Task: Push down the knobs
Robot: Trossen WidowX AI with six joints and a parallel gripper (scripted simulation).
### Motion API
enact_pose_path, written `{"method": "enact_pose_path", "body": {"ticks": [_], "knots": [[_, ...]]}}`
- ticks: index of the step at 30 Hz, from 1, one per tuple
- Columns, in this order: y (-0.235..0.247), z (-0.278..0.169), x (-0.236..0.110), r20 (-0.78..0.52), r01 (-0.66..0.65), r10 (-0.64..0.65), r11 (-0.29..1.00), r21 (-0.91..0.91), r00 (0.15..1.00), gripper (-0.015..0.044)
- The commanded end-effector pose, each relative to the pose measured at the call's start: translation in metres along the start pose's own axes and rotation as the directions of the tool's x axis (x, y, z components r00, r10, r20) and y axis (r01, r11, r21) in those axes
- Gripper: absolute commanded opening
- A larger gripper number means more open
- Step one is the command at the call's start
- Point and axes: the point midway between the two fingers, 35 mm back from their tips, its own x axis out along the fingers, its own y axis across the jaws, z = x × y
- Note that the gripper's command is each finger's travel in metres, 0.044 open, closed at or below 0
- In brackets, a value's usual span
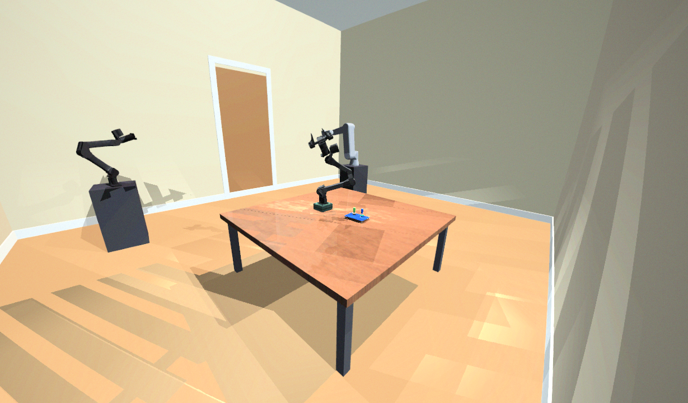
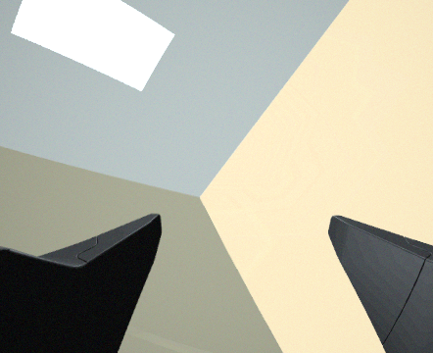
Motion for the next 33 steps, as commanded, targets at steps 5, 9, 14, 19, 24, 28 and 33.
{"method": "enact_pose_path", "body": {"ticks": [5, 9, 14, 19, 24, 28, 33], "knots": [[-0.016, 0.001, 0.003, -0.022, 0.035, -0.035, 0.999, 0.003, 0.999, 0.0269], [-0.031, 0.002, 0.009, -0.042, 0.067, -0.065, 0.997, 0.044, 0.997, 0.0164], [-0.048, 0.0, 0.016, -0.074, 0.097, -0.089, 0.99, 0.105, 0.993, 0.0032], [-0.065, -0.004, 0.022, -0.106, 0.14, -0.125, 0.979, 0.148, 0.986, 0.0], [-0.082, -0.013, 0.028, -0.15, 0.187, -0.16, 0.964, 0.188, 0.976, 0.0], [-0.095, -0.023, 0.031, -0.189, 0.224, -0.186, 0.953, 0.203, 0.964, 0.0], [-0.109, -0.038, 0.036, -0.246, 0.268, -0.213, 0.939, 0.218, 0.946, 0.0]]}}
